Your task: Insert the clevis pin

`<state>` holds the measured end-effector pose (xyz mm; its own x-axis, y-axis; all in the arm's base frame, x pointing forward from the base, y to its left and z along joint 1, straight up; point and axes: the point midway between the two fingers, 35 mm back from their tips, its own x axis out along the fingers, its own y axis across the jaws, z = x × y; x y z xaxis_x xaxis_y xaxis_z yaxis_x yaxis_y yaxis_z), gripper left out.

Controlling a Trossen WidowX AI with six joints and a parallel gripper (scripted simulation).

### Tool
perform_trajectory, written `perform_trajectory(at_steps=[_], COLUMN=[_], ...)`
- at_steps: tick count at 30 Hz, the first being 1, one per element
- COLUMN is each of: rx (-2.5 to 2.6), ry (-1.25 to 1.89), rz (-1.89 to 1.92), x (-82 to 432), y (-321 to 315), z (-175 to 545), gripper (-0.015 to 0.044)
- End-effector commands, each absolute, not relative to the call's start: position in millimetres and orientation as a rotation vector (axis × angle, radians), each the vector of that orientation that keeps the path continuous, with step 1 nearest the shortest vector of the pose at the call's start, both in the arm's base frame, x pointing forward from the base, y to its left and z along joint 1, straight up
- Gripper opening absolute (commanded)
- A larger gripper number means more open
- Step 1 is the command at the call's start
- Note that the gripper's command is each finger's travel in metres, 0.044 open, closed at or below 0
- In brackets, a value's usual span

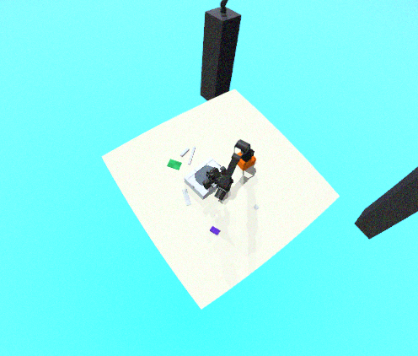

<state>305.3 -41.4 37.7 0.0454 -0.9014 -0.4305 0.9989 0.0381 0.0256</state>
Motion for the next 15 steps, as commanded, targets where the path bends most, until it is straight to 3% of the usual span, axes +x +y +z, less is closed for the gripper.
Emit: perform_trajectory(at_steps=[1,15], rx=[0.352,0.353], ry=[0.337,0.336], rz=[-1.498,-1.498], x=[308.1,314.4], y=[-41.0,-39.7], z=[36.9,37.1], gripper=[0.0,0.0])
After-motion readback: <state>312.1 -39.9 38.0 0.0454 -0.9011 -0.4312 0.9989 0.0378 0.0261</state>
